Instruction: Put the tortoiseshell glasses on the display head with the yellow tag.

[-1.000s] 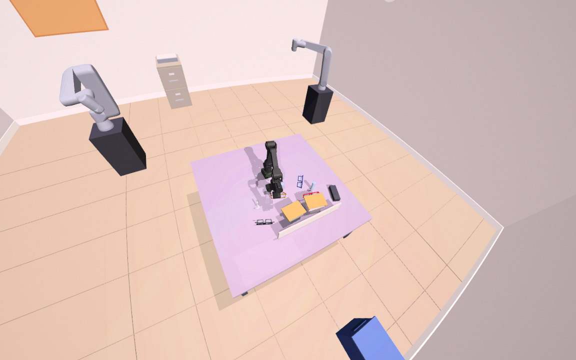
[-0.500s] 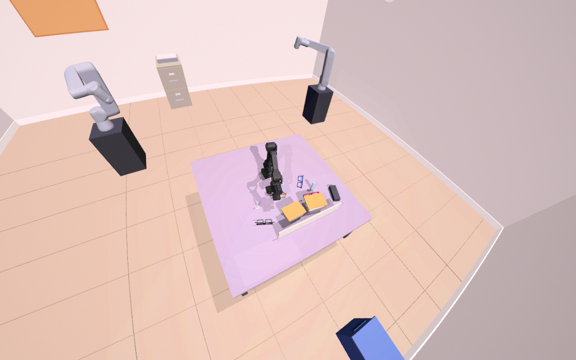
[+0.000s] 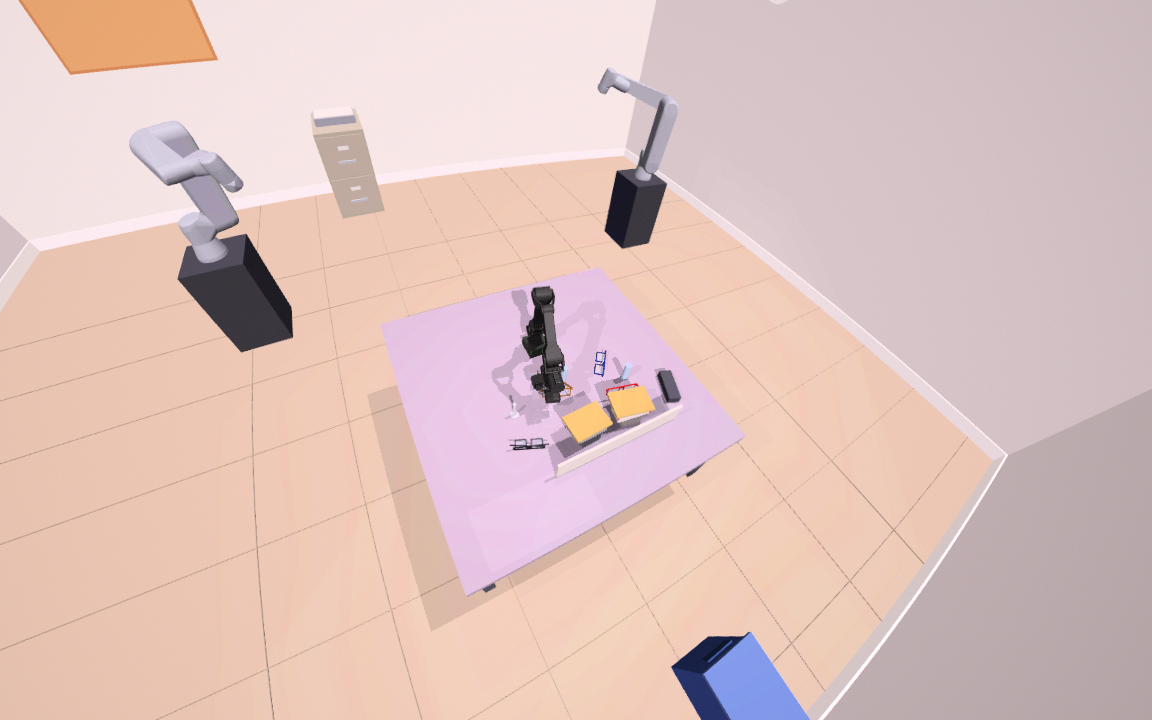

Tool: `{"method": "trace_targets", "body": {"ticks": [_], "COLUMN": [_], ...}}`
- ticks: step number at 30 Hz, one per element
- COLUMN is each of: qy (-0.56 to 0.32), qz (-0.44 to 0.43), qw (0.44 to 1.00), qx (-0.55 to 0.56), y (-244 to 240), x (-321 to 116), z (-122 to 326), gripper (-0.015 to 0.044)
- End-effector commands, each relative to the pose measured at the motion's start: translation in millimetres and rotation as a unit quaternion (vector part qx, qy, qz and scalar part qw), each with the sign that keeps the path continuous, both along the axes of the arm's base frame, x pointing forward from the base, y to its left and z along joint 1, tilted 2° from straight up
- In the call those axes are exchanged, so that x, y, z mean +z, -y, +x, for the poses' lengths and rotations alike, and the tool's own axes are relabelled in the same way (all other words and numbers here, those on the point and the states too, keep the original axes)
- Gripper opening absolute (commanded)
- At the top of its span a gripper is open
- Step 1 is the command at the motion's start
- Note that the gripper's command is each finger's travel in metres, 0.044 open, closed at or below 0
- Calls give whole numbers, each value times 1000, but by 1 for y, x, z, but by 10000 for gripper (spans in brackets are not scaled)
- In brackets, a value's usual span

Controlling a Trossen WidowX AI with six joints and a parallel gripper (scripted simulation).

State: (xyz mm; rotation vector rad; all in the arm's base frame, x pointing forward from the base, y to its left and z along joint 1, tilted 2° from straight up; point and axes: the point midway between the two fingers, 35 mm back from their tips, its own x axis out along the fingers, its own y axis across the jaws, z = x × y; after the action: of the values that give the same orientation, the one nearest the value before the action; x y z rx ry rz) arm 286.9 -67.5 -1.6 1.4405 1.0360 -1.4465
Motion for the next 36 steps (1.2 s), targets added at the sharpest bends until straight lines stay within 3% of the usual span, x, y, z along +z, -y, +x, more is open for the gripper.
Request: {"method": "trace_targets", "body": {"ticks": [1, 20, 21, 36], "qy": [-5, -5, -1, -1], "qz": [-1, -1, 0, 0], "qw": [1000, 1000, 1000, 1000], "qx": [-1, -1, 0, 0], "y": [0, -2, -2, -2], "x": [-3, -3, -1, -1], "z": [-3, -9, -5, -5], "gripper": [120, 120, 94, 0]}}
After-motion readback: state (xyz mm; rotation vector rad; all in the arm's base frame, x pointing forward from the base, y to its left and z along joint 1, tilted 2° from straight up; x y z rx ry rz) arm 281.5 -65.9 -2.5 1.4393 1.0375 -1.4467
